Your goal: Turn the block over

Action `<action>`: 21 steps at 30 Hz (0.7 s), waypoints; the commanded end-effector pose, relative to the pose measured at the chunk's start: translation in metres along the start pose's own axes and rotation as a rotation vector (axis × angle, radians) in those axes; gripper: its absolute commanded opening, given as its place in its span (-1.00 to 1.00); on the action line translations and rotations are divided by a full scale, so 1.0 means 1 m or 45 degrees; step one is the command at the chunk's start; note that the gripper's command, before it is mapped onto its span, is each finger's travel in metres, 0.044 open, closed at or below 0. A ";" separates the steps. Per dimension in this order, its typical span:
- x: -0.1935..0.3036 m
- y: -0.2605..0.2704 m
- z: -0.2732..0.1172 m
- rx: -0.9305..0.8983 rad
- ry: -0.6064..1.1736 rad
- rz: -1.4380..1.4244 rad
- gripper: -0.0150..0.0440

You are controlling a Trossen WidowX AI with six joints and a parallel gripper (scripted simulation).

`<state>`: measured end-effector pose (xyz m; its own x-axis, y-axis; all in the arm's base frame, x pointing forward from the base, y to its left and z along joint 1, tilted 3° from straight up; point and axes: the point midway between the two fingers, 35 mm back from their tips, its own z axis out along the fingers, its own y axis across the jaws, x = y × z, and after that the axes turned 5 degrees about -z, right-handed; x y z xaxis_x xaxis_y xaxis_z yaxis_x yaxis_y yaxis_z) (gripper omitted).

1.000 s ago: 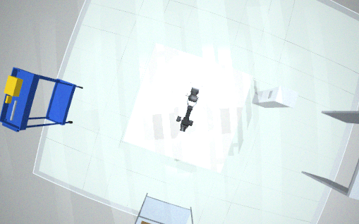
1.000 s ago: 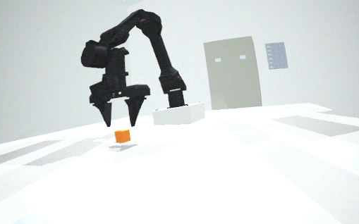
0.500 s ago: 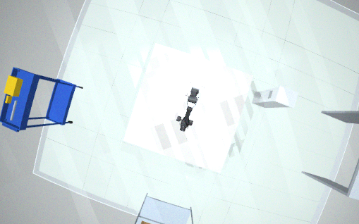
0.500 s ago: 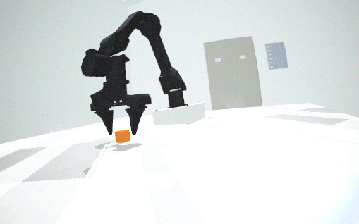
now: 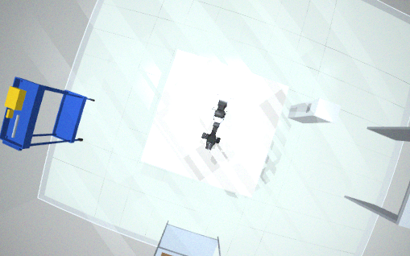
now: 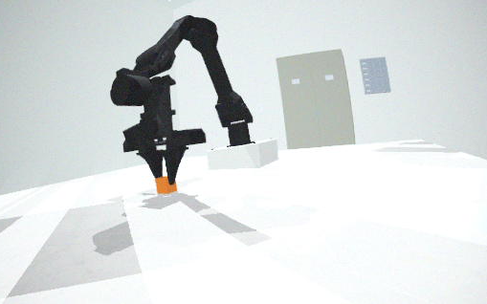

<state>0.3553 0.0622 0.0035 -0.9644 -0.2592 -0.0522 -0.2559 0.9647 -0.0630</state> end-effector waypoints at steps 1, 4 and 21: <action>0.001 0.001 0.002 -0.005 0.006 -0.008 -0.20; 0.001 0.001 0.002 -0.005 0.006 -0.008 -0.27; 0.000 0.001 -0.028 -0.005 0.006 -0.008 -0.49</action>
<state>0.3535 0.0632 0.0249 -0.9638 -0.2632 -0.0418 -0.2604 0.9635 -0.0623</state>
